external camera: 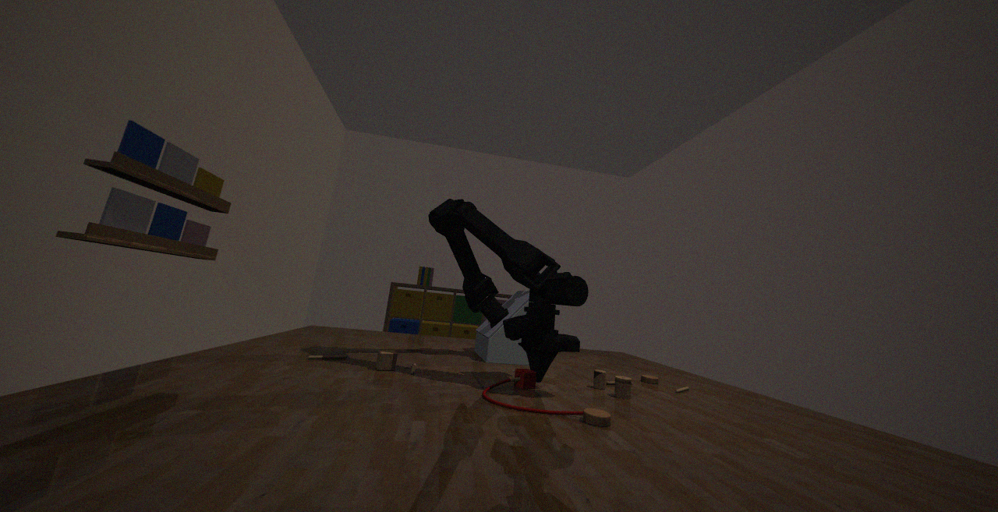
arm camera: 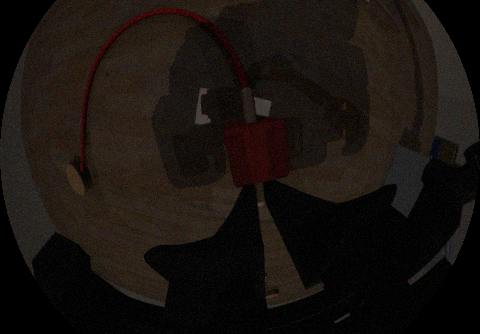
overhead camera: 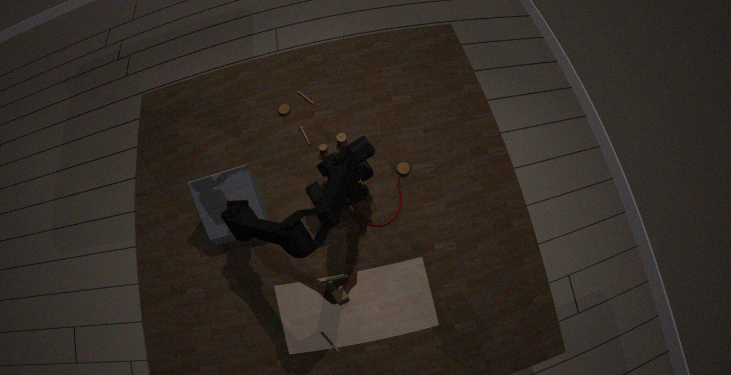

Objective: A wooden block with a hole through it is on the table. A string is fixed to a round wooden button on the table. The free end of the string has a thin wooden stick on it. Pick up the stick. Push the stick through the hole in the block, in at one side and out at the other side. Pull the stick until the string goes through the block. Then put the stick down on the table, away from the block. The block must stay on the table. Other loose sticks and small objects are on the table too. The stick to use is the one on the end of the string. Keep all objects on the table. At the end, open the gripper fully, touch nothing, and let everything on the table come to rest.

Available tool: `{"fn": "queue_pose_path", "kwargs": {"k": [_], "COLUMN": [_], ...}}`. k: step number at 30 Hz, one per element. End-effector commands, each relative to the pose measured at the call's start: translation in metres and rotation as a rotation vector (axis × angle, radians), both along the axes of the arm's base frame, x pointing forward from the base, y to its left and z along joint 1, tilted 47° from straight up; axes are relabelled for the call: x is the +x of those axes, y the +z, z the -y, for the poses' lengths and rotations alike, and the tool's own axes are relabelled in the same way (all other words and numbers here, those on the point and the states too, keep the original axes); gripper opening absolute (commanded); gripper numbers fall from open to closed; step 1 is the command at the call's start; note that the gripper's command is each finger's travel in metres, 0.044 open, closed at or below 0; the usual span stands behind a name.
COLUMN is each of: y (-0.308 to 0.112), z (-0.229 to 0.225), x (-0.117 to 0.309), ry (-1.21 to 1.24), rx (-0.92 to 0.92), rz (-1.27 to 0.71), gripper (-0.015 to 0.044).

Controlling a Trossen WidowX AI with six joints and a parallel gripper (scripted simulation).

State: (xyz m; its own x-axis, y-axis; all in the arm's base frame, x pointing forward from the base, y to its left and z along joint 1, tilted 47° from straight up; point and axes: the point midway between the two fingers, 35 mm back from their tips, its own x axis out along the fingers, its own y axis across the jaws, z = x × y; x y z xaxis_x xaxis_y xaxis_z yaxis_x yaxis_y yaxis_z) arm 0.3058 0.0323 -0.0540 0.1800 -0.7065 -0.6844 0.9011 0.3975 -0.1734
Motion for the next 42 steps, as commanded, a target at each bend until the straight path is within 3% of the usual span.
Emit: {"fn": "queue_pose_path", "kwargs": {"k": [1,42], "y": [0.000,-0.024], "z": [0.000,-0.016], "x": [0.000,-0.014], "ry": [-0.001,0.037], "rx": [0.001,-0.044], "rz": [0.001,0.004], "gripper": [0.0000,0.0000]}}
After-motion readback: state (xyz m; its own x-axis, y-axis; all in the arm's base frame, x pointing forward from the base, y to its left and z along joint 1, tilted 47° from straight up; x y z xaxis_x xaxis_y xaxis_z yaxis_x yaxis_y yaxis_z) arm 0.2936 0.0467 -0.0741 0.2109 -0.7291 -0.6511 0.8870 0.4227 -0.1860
